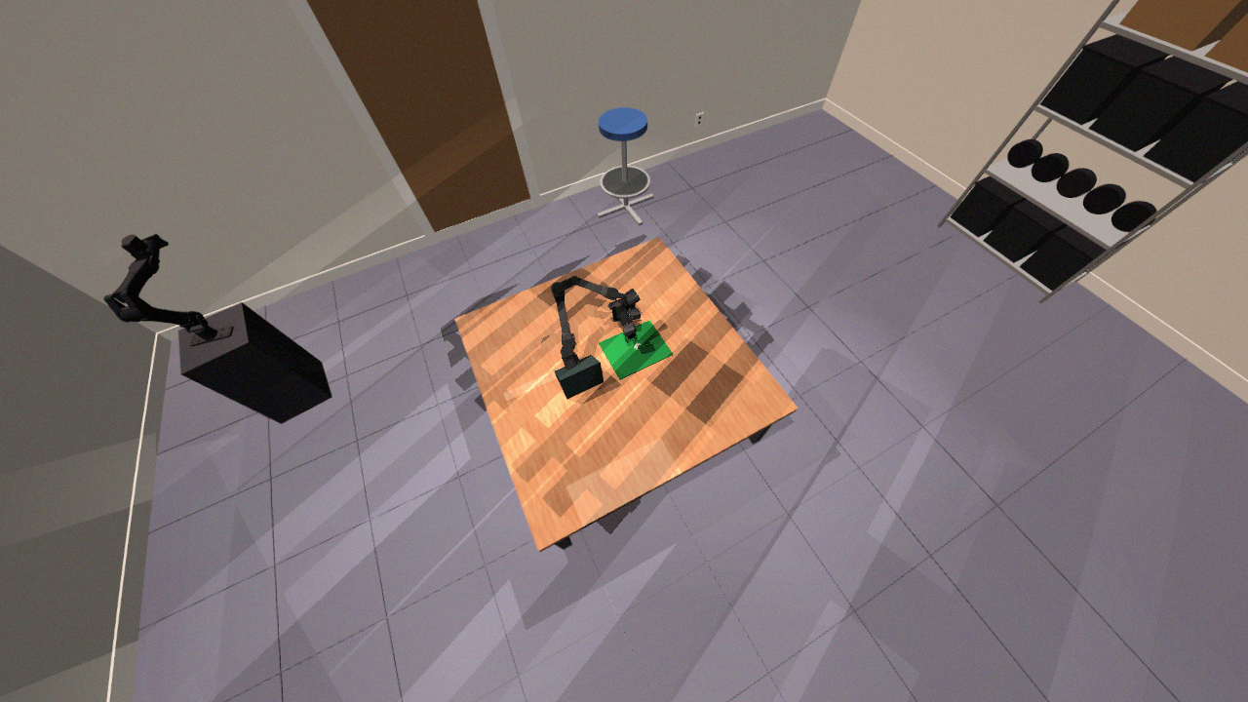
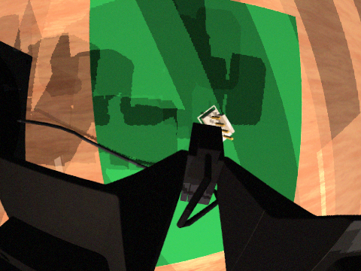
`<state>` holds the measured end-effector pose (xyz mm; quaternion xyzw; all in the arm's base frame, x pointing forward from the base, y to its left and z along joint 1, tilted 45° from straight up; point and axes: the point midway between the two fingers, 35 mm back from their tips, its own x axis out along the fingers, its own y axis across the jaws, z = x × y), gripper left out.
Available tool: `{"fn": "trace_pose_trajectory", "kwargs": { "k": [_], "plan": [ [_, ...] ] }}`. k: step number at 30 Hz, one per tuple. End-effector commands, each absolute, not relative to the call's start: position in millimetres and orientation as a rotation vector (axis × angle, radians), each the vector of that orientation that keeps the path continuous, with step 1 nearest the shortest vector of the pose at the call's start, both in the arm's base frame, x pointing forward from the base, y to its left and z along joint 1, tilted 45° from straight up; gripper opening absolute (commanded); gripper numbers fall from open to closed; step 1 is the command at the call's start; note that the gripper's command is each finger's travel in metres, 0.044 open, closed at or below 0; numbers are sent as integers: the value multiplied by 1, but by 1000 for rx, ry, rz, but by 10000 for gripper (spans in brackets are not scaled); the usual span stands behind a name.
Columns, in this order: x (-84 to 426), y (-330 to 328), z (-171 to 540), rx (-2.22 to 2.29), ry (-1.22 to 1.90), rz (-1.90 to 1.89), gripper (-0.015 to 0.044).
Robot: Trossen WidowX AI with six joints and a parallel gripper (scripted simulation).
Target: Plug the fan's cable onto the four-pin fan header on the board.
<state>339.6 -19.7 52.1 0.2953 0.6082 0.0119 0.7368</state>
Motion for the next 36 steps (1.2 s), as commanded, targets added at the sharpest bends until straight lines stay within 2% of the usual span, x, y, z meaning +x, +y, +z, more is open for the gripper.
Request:
{"fn": "trace_pose_trajectory", "kwargs": {
  "k": [1, 36],
  "plan": [
    [341, -20, 50, 630, 1309, -5, 0],
    [348, -13, 39, 548, 1050, -177, 0]
  ]
}}
